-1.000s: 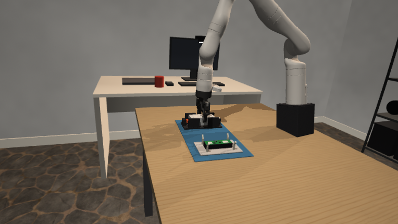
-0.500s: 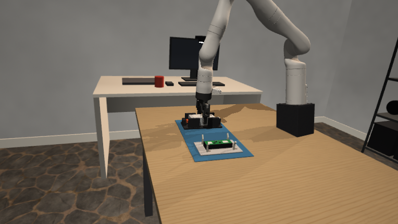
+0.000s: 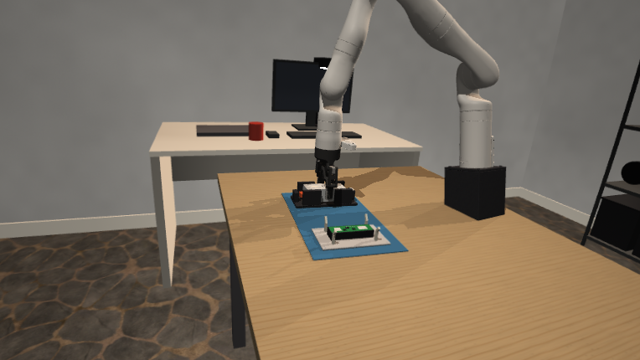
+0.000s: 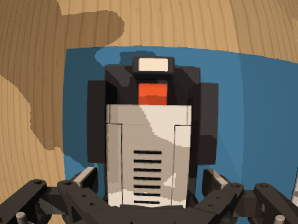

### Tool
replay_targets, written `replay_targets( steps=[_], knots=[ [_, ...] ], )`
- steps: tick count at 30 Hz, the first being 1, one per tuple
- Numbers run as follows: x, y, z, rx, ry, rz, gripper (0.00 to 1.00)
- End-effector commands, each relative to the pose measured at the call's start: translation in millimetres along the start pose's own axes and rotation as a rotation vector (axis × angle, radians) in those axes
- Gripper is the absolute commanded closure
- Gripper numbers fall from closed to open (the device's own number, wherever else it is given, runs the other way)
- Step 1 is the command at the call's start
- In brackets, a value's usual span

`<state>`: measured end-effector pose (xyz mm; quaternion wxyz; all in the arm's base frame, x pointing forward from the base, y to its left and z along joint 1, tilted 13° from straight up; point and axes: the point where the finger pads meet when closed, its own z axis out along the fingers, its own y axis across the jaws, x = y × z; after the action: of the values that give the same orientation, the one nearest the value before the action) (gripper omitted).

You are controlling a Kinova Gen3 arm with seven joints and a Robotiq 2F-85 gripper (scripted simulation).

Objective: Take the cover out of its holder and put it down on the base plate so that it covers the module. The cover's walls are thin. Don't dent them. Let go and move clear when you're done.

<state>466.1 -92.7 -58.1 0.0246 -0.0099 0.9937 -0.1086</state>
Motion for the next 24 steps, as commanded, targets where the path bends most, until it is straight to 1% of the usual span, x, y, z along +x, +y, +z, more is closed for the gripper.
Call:
replay_targets(
  steps=[1, 18, 19, 24],
  knots=[
    [-0.7, 0.0, -0.8, 0.0, -0.002, 0.0, 0.0],
    [-0.9, 0.2, -1.8, 0.0, -0.002, 0.0, 0.0],
    [-0.9, 0.2, -1.7, 0.0, -0.002, 0.0, 0.3],
    [-0.9, 0.2, -1.7, 0.0, -0.002, 0.0, 0.3]
  ],
)
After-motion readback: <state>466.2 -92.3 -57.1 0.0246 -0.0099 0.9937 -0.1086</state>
